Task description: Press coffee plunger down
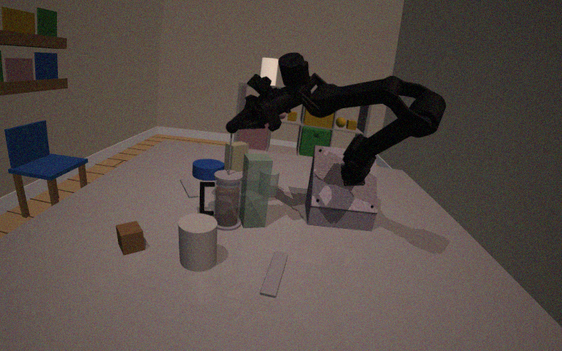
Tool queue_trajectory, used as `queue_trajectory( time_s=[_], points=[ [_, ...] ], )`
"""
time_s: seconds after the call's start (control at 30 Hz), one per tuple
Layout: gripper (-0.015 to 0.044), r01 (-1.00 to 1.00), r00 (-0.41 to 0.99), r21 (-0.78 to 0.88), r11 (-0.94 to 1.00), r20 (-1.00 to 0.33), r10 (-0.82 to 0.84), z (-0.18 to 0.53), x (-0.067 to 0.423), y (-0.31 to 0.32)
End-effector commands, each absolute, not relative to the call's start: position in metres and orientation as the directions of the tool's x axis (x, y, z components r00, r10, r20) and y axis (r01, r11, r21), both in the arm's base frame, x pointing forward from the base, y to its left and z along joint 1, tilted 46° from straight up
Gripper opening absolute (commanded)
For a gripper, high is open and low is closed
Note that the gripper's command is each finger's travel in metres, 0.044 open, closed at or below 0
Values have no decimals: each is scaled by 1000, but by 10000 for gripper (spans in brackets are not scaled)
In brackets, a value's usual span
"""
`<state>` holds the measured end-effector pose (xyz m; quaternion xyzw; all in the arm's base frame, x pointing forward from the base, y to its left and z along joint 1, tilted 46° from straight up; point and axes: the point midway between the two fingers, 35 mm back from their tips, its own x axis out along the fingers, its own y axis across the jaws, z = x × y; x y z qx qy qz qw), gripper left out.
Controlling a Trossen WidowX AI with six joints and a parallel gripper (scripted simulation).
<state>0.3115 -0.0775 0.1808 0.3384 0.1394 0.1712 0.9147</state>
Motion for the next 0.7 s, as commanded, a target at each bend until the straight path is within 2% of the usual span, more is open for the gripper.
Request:
queue_trajectory(
  time_s=[0.0, 0.67],
  points=[
    [120, -216, 904, 668, 712, -140, 405, 180, 312, -77],
    [120, -213, 903, 666, 714, -145, 405, 157, 323, -60]
  ],
)
